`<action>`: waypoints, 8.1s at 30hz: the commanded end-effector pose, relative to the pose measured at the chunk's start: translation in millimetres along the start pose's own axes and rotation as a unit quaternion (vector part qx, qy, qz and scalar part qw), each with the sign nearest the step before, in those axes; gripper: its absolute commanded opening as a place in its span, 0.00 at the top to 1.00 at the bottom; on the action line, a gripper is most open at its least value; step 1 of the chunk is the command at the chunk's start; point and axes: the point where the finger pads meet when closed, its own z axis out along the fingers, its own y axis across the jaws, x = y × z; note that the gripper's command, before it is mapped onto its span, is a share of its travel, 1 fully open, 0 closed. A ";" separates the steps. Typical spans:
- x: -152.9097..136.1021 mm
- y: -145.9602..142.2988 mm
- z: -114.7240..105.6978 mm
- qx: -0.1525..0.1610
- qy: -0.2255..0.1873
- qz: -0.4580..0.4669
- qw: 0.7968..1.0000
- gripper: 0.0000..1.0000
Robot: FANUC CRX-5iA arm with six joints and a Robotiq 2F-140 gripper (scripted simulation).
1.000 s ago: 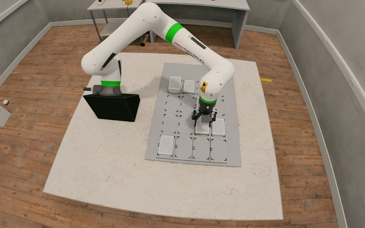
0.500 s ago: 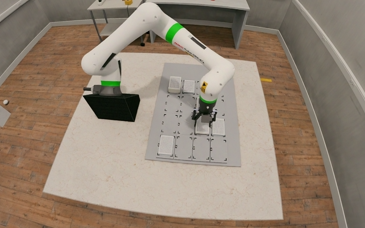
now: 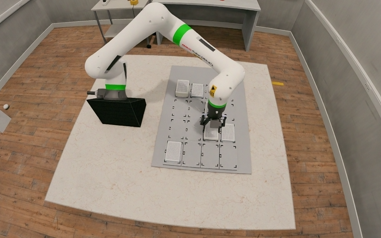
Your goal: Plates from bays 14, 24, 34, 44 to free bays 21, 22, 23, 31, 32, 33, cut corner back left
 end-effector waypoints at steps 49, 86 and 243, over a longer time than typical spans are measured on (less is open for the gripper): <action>0.4 -0.7 8.5 0.001 0.001 0.000 1.000 0.90; 0.4 -0.7 8.5 0.001 0.001 0.000 1.000 0.90; 0.4 -0.5 -22.4 0.001 0.001 0.000 1.000 0.30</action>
